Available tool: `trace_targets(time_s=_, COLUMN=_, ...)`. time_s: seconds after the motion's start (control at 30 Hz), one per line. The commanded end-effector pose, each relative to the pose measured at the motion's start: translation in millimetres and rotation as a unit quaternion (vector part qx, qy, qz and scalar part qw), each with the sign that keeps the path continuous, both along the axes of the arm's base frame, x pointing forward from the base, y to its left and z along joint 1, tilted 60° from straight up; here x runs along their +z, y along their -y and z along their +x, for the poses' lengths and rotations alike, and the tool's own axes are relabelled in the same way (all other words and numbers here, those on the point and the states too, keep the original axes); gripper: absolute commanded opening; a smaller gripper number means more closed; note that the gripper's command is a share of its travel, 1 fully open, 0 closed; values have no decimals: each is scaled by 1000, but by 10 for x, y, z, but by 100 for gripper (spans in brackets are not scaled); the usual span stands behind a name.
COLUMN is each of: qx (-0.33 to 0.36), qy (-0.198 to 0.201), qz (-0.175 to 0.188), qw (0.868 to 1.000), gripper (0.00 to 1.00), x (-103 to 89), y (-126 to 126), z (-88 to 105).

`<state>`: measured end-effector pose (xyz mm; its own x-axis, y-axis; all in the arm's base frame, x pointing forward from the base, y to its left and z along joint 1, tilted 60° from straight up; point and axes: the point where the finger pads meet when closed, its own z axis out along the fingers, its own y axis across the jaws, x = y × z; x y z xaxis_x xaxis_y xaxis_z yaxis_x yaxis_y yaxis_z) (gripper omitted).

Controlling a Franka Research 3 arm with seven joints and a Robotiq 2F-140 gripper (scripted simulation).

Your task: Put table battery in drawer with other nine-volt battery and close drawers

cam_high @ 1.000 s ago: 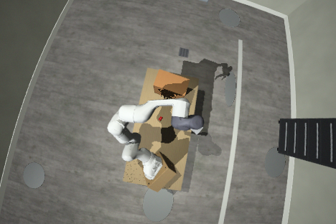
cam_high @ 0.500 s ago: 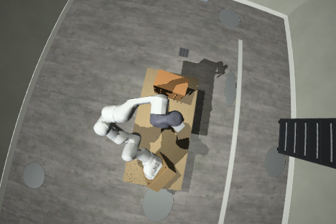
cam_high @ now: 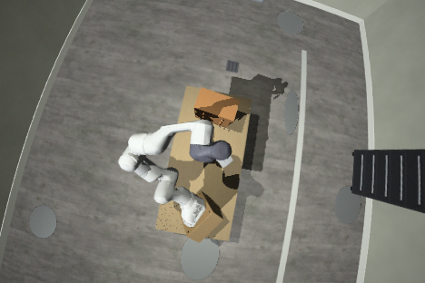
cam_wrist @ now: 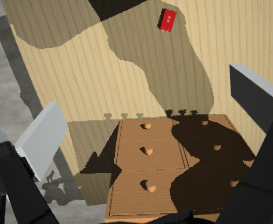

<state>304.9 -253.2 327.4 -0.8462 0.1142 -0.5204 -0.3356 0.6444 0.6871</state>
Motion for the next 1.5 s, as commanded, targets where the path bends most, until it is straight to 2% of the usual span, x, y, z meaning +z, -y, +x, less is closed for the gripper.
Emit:
trace_targets(time_s=0.0, qx=-4, qy=-8, qz=5, qw=1000, gripper=100, x=5, y=-10, z=-21)
trace_targets(time_s=0.77, qx=-3, qy=-4, qz=3, qw=1000, gripper=100, x=0, y=-4, z=0)
trace_targets(time_s=1.07, qx=-8, qy=-12, qz=7, qw=1000, gripper=100, x=-99, y=-158, z=89)
trace_targets(time_s=1.47, qx=-31, qy=-48, qz=27, qw=998, gripper=100, x=-592, y=-922, z=528)
